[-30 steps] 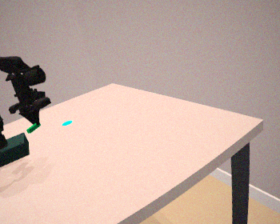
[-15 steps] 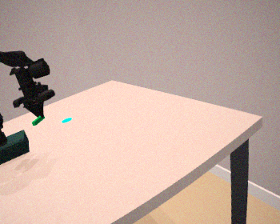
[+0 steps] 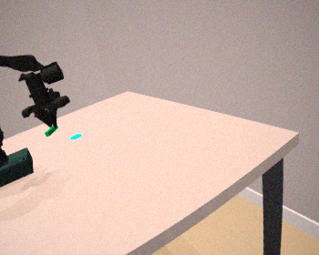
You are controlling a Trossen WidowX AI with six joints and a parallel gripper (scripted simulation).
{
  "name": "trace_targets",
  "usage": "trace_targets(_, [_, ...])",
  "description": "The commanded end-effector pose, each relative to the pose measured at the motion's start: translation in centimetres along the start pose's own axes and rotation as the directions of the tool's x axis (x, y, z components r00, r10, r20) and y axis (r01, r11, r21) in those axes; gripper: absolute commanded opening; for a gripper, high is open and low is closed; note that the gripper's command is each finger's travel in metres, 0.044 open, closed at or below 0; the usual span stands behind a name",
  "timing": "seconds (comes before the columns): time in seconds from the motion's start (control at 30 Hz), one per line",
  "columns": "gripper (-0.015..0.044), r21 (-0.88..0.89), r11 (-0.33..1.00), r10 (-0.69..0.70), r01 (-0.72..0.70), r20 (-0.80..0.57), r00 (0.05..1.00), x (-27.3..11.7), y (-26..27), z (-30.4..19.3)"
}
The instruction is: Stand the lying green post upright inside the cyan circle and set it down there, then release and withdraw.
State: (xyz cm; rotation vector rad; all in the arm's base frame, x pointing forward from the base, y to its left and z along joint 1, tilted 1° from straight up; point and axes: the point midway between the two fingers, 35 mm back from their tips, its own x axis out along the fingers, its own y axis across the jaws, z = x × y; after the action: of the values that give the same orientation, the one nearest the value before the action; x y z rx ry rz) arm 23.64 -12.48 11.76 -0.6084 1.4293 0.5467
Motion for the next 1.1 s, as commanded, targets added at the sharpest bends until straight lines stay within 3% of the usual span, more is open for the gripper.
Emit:
trace_targets(0.0, [0.0023,-0.014,1.0,0.005,-0.005,0.005,1.0,0.0,-0.1,1.1])
trace_targets(1.07, [0.0023,-0.118,0.993,0.019,-0.017,0.012,1.0,-0.7,0.3,9.1])
